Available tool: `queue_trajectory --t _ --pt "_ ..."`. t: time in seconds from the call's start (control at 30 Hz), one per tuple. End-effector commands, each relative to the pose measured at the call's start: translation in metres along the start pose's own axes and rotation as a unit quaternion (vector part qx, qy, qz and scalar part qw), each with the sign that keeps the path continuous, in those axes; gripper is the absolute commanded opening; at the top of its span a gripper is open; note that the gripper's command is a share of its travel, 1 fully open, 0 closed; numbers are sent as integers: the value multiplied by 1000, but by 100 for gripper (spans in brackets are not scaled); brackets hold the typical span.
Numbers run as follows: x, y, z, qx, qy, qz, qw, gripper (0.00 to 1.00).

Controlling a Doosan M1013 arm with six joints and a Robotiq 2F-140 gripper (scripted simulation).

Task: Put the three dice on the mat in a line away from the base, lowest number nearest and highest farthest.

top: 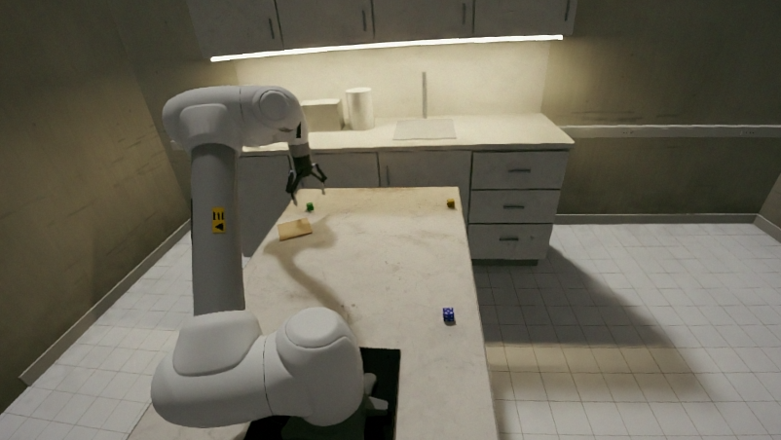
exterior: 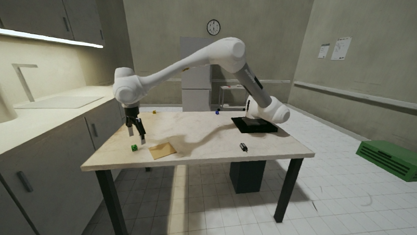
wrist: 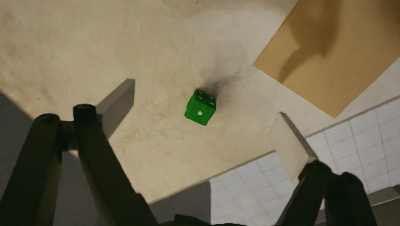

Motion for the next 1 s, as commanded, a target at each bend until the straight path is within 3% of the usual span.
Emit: queue_trajectory --t 0.0,0.8,0.97 --pt "0 0 2 0 -1 0 1000 100" --pt "0 0 2 0 -1 0 1000 100" --pt "0 0 15 0 -1 0 1000 100"
Point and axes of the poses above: the point where the finger pads meet when closed, its own z axis back along the fingers, its own y axis across the jaws, x = y × z, the point moved 9 cm from there along z, back along the fingers, and after that the axes turned 11 degrees about -z, right-handed, at the moved point
